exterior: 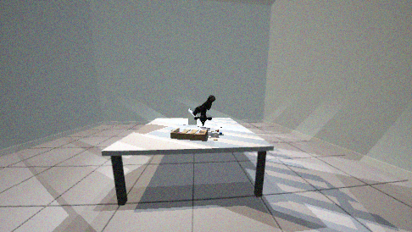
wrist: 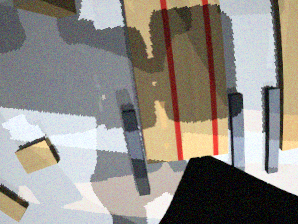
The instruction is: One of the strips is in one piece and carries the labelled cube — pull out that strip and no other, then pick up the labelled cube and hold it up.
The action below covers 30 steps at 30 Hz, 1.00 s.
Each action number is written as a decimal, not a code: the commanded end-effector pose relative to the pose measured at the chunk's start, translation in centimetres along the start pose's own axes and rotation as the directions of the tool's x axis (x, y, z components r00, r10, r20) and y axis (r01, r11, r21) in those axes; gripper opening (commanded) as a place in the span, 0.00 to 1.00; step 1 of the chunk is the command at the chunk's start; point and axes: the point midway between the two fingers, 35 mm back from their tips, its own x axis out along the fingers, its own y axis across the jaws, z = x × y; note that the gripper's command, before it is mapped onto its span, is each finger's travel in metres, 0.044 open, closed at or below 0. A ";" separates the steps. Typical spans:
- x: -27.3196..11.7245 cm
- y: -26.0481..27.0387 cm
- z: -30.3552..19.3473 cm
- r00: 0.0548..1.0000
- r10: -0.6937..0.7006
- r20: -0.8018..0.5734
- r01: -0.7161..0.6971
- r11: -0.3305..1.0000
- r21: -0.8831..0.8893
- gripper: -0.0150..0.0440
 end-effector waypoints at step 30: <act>5.6 -0.2 0.0 1.000 -0.002 -0.009 0.002 1.000 0.006 0.25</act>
